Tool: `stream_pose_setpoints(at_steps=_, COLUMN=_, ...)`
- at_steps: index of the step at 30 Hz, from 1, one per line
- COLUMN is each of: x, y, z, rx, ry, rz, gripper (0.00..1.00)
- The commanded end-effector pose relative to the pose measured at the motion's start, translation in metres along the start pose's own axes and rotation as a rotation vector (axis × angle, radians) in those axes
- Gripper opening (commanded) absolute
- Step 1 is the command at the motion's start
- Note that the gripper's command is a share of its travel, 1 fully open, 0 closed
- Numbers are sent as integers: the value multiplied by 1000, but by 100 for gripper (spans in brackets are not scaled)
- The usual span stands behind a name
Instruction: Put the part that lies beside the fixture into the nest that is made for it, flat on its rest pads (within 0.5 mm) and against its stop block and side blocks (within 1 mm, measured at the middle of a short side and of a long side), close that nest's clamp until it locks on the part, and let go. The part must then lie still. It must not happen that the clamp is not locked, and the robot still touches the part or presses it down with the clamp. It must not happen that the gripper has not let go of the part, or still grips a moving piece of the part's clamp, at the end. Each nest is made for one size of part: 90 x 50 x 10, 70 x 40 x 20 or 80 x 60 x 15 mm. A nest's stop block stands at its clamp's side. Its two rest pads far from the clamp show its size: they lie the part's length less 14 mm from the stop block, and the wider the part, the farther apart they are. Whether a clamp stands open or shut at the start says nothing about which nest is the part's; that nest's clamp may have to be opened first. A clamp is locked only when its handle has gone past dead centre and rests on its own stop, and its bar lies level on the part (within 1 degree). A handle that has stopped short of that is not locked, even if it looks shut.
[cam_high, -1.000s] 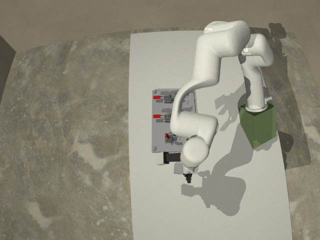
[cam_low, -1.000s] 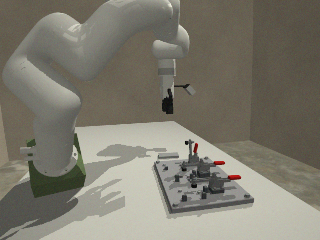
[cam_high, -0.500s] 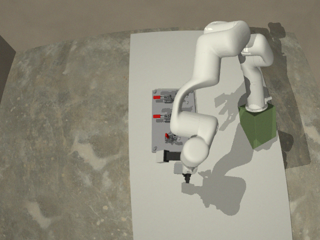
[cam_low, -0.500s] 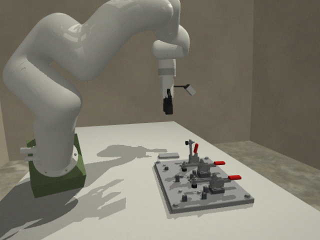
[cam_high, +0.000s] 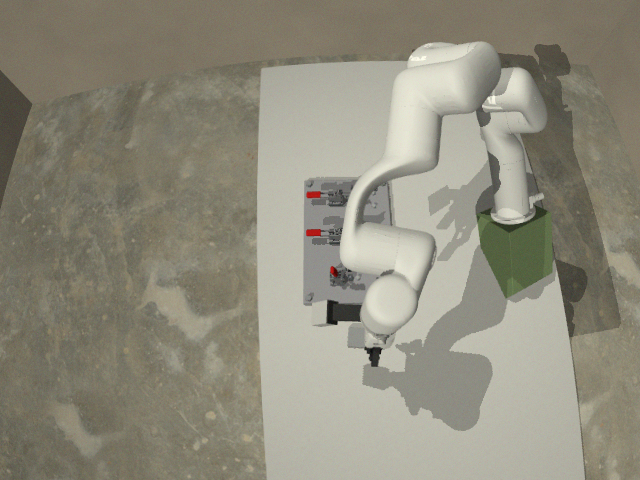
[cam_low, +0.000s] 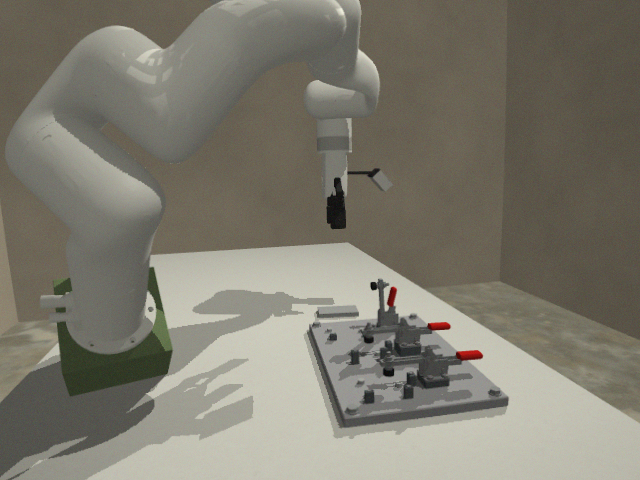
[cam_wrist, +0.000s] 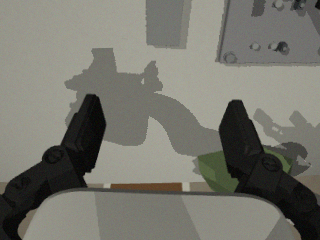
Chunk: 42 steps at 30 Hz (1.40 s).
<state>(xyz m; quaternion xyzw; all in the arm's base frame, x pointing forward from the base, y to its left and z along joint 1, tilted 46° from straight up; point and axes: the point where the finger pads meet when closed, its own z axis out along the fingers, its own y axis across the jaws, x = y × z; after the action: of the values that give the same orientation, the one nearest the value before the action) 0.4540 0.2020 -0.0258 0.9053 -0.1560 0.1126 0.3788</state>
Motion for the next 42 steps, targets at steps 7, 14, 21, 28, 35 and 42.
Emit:
stream_pose_setpoints(at_steps=7, x=1, y=-1, z=-2, rx=4, ry=2, rz=1, gripper=100)
stream_pose_setpoints(at_steps=14, x=1, y=-1, z=-2, rx=4, ry=2, rz=1, gripper=100)
stream_pose_setpoints(at_steps=21, x=1, y=-1, z=-2, rx=4, ry=2, rz=1, gripper=100)
stream_pose_setpoints(at_steps=28, x=1, y=-1, z=2, rx=4, ry=2, rz=1, gripper=100)
stream_pose_setpoints(at_steps=35, x=1, y=-1, z=13, rx=4, ry=2, rz=1, gripper=100)
stream_pose_setpoints(at_steps=42, x=1, y=-1, z=37, rx=4, ry=2, rz=1, gripper=100)
